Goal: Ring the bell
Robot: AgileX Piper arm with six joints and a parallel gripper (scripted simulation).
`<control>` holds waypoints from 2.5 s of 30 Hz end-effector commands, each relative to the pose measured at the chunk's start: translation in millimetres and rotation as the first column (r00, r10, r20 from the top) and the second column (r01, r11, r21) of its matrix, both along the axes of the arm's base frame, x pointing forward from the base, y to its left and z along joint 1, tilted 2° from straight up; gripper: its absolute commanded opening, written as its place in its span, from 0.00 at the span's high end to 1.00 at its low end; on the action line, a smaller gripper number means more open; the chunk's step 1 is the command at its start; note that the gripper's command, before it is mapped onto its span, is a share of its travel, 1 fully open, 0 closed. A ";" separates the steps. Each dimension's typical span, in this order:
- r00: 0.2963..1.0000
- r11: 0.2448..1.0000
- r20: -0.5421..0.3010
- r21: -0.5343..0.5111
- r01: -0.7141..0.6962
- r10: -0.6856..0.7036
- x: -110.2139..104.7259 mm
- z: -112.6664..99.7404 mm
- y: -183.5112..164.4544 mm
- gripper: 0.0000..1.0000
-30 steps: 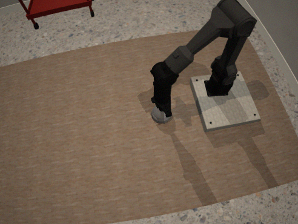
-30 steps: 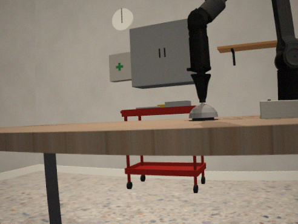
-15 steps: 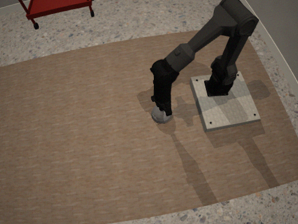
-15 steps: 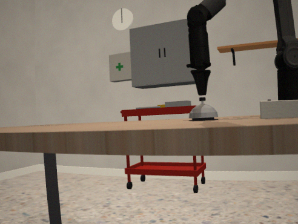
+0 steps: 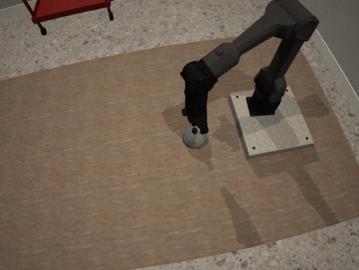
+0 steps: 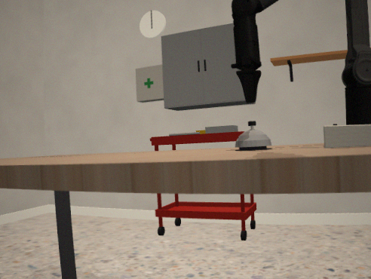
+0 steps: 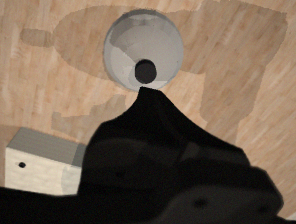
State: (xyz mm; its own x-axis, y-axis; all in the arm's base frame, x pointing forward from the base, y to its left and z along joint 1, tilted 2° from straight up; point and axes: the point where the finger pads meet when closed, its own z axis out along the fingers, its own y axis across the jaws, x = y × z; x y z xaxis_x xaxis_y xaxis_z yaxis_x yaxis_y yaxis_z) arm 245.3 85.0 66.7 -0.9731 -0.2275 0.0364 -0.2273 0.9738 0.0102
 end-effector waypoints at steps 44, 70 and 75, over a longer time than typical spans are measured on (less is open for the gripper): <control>1.000 1.000 0.005 0.000 0.001 -0.001 1.4 20.3 -0.4 1.00; 1.000 1.000 0.005 0.000 0.001 -0.001 1.4 20.3 -0.4 1.00; 1.000 1.000 0.005 0.000 0.001 -0.001 1.4 20.3 -0.4 1.00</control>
State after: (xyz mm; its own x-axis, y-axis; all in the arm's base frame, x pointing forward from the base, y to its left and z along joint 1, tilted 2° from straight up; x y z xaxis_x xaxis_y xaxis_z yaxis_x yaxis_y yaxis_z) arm 245.7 84.9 85.3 -0.9730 -0.2277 0.0380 -0.2274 0.9737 0.0101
